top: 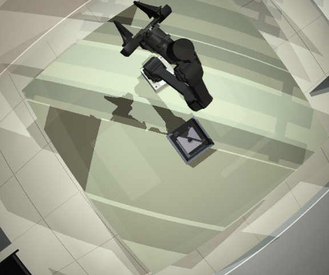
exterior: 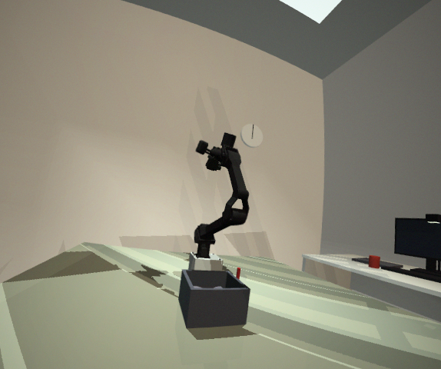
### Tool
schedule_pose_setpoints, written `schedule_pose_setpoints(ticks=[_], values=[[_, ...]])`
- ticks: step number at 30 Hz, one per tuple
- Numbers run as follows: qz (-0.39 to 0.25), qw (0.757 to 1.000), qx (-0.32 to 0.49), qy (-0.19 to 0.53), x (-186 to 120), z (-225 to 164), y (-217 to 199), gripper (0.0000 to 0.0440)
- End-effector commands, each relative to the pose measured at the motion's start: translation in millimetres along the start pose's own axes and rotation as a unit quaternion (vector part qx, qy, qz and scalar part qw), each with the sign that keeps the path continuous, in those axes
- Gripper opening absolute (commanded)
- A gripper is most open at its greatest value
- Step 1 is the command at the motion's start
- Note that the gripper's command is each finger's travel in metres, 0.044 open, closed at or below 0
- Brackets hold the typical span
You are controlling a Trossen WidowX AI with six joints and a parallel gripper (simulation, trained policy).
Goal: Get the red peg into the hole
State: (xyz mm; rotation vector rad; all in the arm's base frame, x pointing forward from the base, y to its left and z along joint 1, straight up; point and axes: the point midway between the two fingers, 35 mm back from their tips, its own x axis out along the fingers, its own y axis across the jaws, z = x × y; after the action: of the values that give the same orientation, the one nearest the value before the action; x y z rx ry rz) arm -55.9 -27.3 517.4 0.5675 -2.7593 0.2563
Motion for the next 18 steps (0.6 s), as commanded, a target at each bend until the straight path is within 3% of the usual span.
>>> schedule_pose_setpoints(ticks=[1,3,9,18], values=[[-0.004,1.0,0.008,-0.005,0.6,2.8,0.2,0.0421],[-0.017,0.999,0.032,-0.02,2.6,9.7,-0.2,0.044],[-0.053,0.99,0.113,-0.07,8.2,30.0,-4.0,0.044],[-0.089,0.957,0.225,-0.159,14.7,63.8,-14.4,0.044]])
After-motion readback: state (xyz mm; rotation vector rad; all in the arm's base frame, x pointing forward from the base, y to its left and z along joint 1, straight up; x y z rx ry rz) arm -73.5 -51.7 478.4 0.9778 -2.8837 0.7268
